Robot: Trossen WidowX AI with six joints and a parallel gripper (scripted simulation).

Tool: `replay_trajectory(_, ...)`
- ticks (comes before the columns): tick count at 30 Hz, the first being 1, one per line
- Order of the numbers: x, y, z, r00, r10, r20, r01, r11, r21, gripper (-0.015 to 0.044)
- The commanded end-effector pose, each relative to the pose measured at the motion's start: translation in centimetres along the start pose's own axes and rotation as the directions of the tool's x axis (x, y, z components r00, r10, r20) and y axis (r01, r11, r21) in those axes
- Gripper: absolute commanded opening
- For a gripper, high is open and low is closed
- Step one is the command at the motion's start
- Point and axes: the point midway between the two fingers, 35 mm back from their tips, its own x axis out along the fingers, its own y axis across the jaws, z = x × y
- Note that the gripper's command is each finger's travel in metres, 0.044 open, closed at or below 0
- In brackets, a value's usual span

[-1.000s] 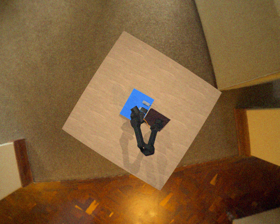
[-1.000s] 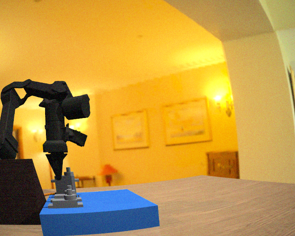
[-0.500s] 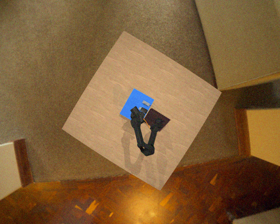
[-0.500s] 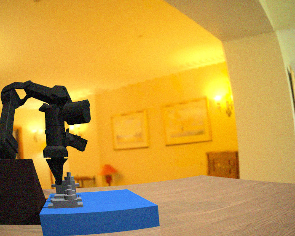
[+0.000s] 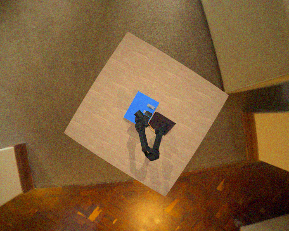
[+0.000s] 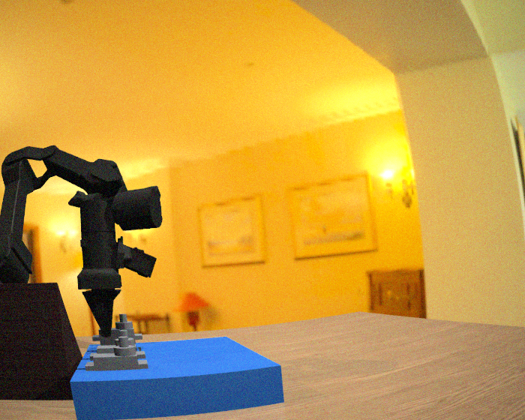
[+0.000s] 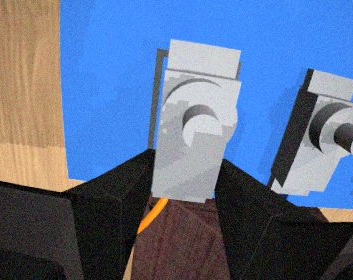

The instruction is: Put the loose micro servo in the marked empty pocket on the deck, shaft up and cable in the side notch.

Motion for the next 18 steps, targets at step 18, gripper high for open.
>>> replay_trajectory(18,1.8,0.1,0.1,1.000,0.007,0.005,-0.007,1.000,0.004,0.0000)
